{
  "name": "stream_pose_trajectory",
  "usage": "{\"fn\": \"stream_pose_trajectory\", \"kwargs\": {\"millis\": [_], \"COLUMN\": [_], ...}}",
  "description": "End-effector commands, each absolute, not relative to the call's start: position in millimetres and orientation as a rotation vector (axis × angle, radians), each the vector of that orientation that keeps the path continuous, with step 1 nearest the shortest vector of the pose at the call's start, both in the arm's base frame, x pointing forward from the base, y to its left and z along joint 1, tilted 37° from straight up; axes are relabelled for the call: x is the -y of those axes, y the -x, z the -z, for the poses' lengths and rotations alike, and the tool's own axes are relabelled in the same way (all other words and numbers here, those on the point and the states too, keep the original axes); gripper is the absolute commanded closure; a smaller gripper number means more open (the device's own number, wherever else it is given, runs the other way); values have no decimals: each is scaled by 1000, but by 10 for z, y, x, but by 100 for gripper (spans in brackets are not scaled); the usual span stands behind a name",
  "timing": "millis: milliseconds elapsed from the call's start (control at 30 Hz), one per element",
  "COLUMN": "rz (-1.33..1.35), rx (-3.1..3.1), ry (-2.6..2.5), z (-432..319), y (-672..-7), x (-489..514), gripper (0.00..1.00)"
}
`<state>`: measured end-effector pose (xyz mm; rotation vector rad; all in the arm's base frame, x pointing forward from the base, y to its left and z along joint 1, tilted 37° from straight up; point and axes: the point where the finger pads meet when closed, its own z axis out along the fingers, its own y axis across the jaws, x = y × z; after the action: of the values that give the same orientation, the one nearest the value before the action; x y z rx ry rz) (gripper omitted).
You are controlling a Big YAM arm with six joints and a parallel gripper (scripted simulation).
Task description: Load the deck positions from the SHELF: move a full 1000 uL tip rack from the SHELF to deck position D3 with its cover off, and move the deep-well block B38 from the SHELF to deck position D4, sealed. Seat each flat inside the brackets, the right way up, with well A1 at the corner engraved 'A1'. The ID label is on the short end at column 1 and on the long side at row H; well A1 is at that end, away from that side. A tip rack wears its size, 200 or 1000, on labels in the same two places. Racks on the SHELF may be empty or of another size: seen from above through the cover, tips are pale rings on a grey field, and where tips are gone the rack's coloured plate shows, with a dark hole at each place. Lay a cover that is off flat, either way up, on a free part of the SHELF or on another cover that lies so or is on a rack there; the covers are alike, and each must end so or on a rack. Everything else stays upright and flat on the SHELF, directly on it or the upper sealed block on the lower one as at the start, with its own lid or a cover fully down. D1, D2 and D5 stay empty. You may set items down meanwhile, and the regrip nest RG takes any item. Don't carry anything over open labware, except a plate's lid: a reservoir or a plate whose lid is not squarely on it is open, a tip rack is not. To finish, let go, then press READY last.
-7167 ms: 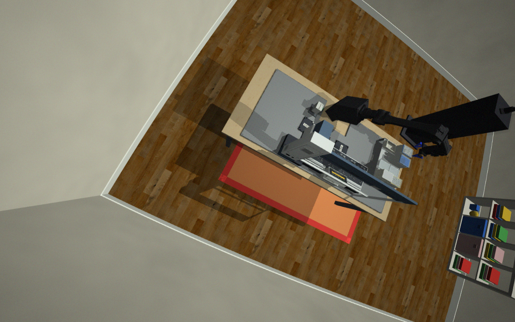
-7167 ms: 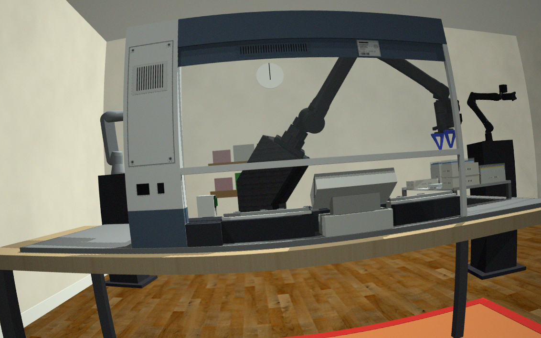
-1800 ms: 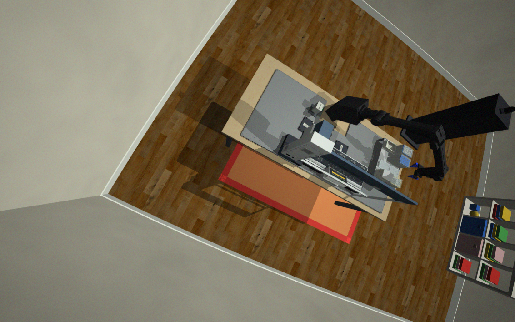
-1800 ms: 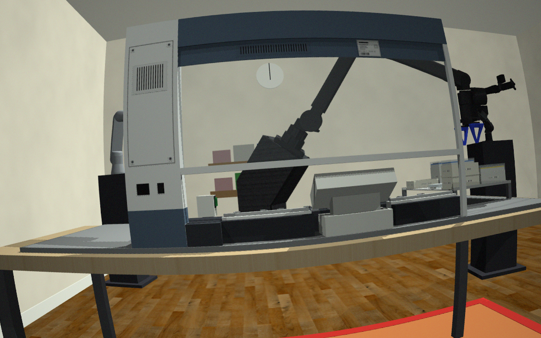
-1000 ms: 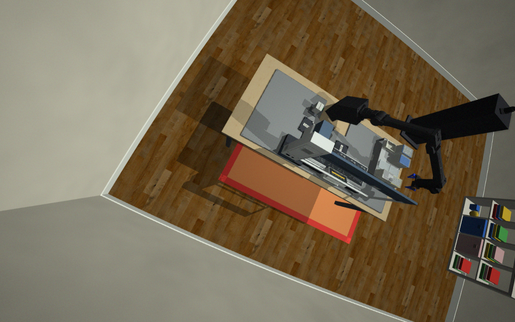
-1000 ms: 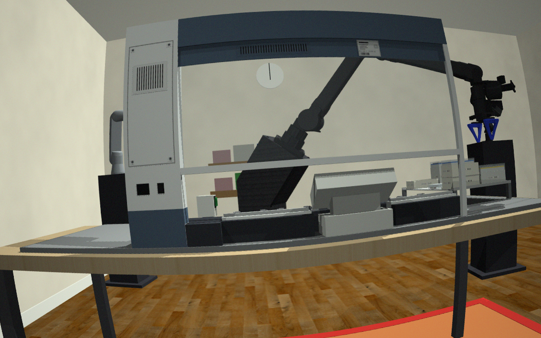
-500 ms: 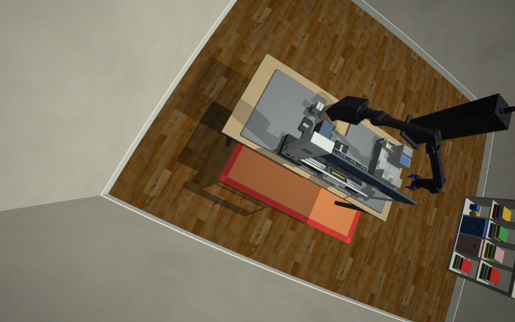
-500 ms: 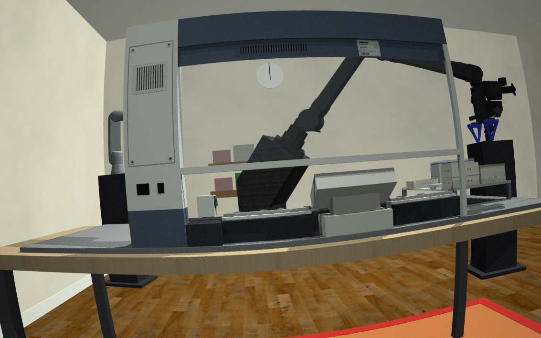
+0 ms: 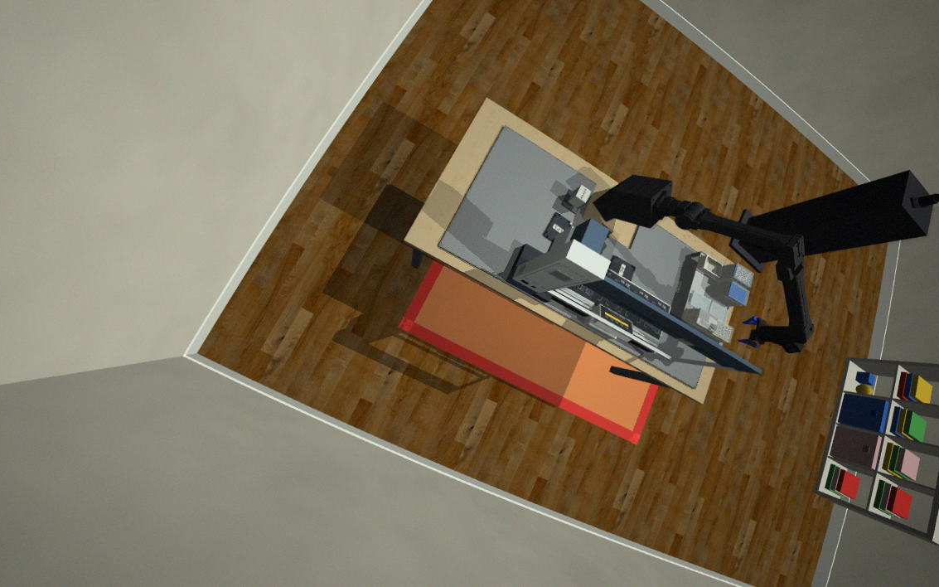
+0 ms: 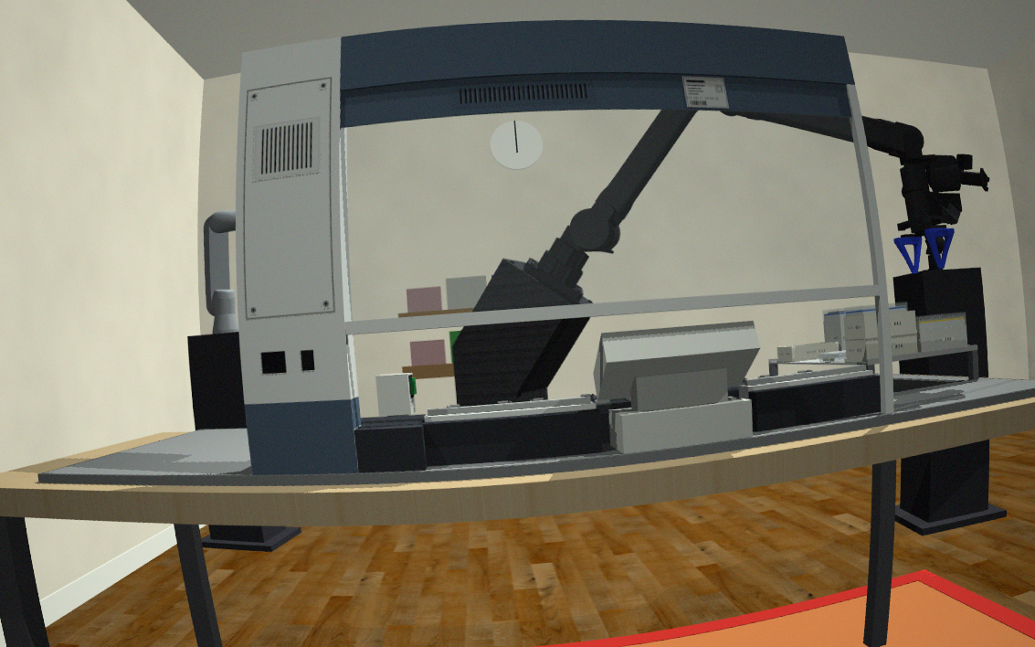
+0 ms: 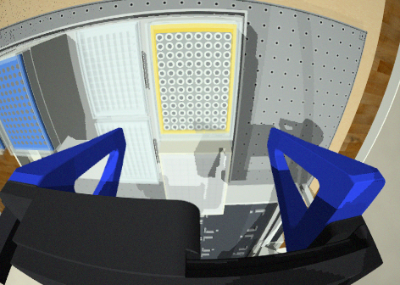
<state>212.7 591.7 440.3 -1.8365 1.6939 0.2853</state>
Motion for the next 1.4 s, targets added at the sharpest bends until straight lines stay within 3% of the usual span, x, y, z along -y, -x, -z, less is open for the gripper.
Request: {"fn": "stream_pose_trajectory", "kwargs": {"millis": [0, 233, 333, 600, 700, 1067, 1133, 1167, 1300, 1367], "rz": [-305, -289, -323, -302, -325, -322, -322, -284, -326, -314], "rx": [-1653, -1662, -1609, -1647, -1616, -1636, -1636, -1691, -1637, -1653], "ry": [1812, 1852, 1795, 1827, 1788, 1793, 1793, 1858, 1788, 1803], "z": [-4648, -4505, -5036, -4890, -5262, -5441, -5441, -5023, -5581, -5457], "y": [-2106, -2093, -1995, -2012, -1919, -1839, -1839, -1864, -1789, -1839], "x": [-5902, -5951, -5733, -5783, -5541, -5378, -5378, -5471, -5262, -5348], "gripper": [0, 0, 0, 0, 0, 0, 0, 0, 0, 0]}}
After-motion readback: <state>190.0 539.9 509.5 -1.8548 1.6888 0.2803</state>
